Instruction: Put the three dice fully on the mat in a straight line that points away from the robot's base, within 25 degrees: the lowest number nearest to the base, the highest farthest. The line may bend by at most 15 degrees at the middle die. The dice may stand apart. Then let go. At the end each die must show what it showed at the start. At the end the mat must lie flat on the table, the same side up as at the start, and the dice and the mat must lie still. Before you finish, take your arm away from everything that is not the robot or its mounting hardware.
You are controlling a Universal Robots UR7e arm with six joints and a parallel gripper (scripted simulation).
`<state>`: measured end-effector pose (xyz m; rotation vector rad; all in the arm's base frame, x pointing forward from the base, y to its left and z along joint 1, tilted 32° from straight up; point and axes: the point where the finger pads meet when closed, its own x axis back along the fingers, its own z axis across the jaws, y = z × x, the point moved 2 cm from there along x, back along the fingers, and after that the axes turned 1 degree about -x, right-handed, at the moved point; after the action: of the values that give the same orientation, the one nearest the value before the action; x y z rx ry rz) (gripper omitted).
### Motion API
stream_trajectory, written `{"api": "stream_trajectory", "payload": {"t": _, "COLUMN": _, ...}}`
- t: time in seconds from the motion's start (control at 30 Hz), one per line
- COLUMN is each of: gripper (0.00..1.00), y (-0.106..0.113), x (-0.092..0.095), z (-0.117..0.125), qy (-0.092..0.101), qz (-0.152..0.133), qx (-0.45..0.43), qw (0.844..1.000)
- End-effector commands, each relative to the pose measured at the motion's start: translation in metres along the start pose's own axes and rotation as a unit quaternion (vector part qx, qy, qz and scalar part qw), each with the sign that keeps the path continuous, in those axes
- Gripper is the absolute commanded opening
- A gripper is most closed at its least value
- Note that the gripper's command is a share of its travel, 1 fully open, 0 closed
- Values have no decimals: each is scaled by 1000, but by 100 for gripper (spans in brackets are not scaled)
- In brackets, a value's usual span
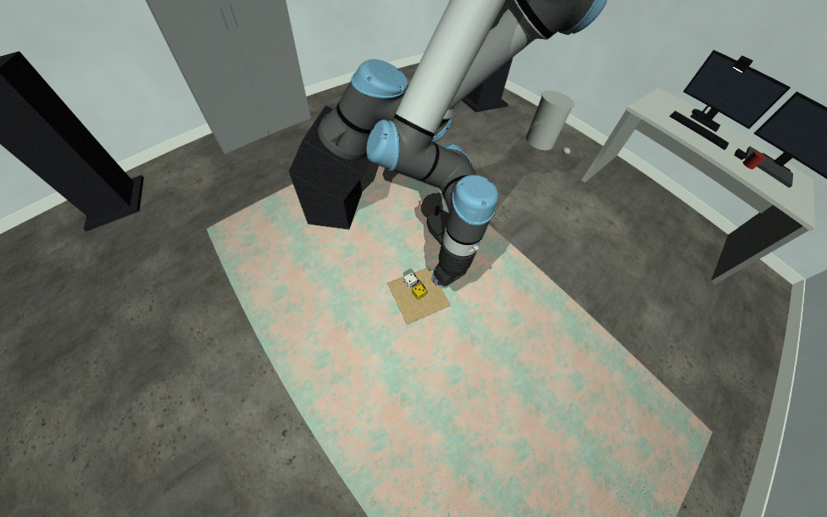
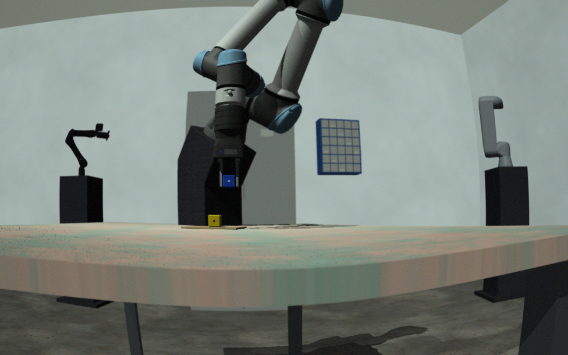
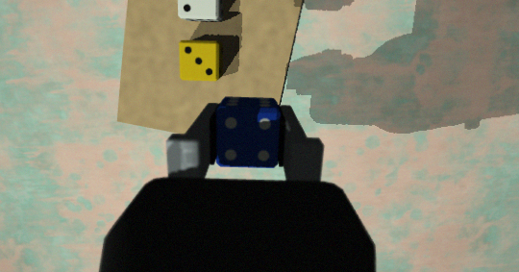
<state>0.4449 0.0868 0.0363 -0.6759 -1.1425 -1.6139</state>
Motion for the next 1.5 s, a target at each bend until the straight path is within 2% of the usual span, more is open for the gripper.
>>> {"api": "stream_trajectory", "payload": {"t": 0.0, "gripper": 57, "y": 11, "x": 3, "z": -29, "qy": 2, "qz": -2, "qx": -1, "qw": 1000}}
{"api": "stream_trajectory", "payload": {"t": 0.13, "gripper": 57, "y": 15, "x": 4, "z": -41, "qy": 3, "qz": -3, "qx": -1, "qw": 1000}}
{"api": "stream_trajectory", "payload": {"t": 0.8, "gripper": 57, "y": 15, "x": -1, "z": -41, "qy": 3, "qz": -3, "qx": -1, "qw": 1000}}
{"api": "stream_trajectory", "payload": {"t": 1.03, "gripper": 57, "y": 15, "x": -20, "z": -41, "qy": 3, "qz": -3, "qx": -1, "qw": 1000}}
{"api": "stream_trajectory", "payload": {"t": 1.1, "gripper": 57, "y": 15, "x": -20, "z": -41, "qy": 3, "qz": -3, "qx": -1, "qw": 1000}}
{"api": "stream_trajectory", "payload": {"t": 1.47, "gripper": 57, "y": 17, "x": -66, "z": -41, "qy": 3, "qz": -3, "qx": -1, "qw": 1000}}
